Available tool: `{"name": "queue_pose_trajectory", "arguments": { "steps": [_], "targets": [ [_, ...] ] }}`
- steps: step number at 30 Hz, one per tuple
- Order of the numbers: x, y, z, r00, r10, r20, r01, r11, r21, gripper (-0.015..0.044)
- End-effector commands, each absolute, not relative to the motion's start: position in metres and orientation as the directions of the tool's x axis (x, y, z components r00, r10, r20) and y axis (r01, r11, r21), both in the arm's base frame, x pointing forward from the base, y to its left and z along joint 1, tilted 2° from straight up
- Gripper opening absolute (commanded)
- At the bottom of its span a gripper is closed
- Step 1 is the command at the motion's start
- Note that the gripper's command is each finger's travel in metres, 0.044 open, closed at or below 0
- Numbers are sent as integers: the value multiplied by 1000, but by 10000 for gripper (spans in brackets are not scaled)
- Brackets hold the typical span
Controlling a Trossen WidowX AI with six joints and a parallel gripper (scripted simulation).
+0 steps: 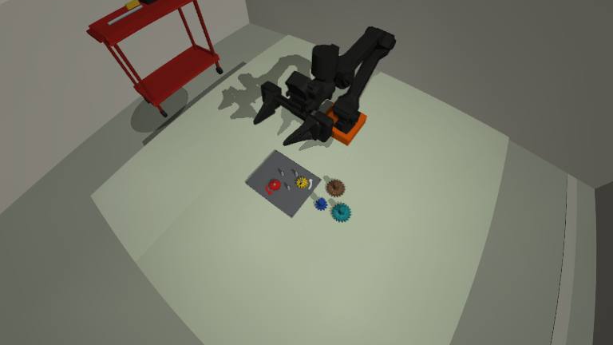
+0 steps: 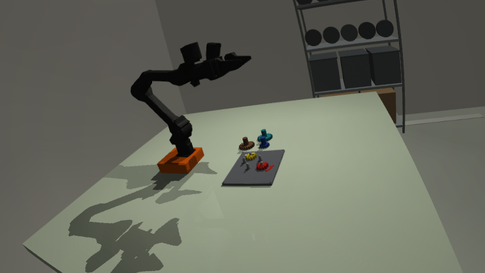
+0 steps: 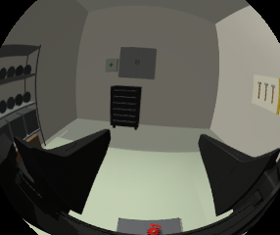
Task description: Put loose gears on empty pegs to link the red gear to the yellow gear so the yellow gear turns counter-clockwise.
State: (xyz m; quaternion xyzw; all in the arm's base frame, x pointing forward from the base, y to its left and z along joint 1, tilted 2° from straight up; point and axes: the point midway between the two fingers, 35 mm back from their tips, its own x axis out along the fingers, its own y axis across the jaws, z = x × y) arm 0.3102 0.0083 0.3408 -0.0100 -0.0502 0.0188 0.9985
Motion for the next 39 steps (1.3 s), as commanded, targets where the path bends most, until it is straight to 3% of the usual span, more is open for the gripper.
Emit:
{"name": "queue_pose_trajectory", "arguments": {
  "steps": [1, 7, 12, 16, 19, 23, 39],
  "targets": [
    [311, 9, 339, 995, 42, 89, -41, 999, -11, 426],
    [334, 47, 263, 950, 144, -278, -51, 947, 316, 440],
    [325, 83, 190, 770, 204, -605, 166, 851, 498, 440],
    [300, 106, 140, 548, 198, -813, 423, 773, 473, 440],
    [268, 119, 106, 325, 145, -934, 634, 700, 329, 440],
    [228, 125, 80, 68, 34, -997, 802, 593, 75, 440],
    [221, 127, 63, 55, 27, -998, 808, 586, 61, 440]
  ]
}}
